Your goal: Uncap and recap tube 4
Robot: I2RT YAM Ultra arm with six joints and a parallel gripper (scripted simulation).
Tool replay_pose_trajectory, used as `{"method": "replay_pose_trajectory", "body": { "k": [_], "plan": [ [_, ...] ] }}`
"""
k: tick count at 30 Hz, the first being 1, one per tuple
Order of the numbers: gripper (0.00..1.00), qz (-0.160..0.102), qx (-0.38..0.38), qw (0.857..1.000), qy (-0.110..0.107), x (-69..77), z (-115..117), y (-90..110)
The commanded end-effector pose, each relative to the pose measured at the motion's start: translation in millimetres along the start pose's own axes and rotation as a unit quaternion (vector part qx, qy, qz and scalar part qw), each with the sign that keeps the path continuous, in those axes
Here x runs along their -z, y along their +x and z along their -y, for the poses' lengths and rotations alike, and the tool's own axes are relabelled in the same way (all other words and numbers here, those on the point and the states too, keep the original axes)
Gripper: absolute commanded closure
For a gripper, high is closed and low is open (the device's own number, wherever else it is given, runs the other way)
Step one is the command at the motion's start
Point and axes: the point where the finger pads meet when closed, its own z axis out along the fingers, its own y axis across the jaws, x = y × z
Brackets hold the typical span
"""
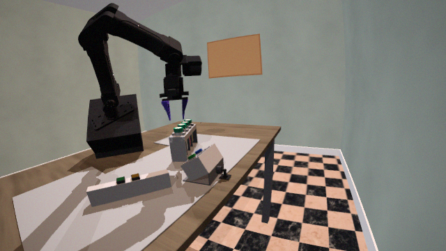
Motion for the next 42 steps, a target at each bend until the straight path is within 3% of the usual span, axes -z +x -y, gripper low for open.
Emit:
{"method": "replay_pose_trajectory", "body": {
  "k": [1,6,18,42],
  "plan": [
    [0.51,0.002,-0.096,0.995,-0.009,4.7,-4,-1],
    [0.51,0.002,-0.096,0.995,-0.009,4.8,-4,-1],
    [0.51,0.002,-0.096,0.995,-0.009,-30.6,-5,-1],
    [0.51,0.002,-0.096,0.995,-0.009,-33.2,-9,0]
  ]
}}
